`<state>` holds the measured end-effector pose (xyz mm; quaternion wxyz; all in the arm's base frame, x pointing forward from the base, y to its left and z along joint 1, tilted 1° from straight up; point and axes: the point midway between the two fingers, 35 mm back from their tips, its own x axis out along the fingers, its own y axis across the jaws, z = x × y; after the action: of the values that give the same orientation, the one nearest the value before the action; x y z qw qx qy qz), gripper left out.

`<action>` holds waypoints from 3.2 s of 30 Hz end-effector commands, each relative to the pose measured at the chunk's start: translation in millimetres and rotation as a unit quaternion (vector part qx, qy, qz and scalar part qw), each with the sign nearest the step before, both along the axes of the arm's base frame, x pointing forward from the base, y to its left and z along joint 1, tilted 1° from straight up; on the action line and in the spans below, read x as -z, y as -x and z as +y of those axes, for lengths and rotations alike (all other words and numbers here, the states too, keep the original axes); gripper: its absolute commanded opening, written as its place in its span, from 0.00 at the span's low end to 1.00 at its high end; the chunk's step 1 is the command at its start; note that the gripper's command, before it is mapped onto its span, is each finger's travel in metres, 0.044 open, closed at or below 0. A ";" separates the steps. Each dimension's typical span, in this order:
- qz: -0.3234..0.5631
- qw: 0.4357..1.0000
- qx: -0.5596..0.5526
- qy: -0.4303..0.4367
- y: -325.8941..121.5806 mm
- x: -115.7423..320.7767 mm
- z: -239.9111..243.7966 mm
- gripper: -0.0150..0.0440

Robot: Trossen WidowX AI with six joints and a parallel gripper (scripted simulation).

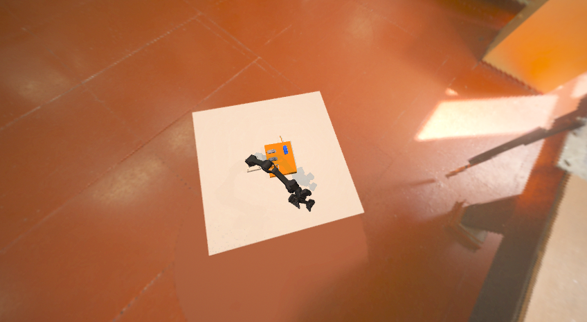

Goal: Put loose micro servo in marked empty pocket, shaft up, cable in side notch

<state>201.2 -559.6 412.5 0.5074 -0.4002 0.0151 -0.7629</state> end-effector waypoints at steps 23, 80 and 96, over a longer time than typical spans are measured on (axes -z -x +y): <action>-0.097 0.938 -0.275 -0.186 -149.0 51.8 45.4 1.00; -0.359 0.462 -0.185 -0.790 -237.6 250.0 444.3 1.00; -0.392 0.421 0.079 -0.814 -134.4 266.4 553.5 1.00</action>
<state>356.9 -21.5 144.2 0.5220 0.5420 0.4487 -0.4821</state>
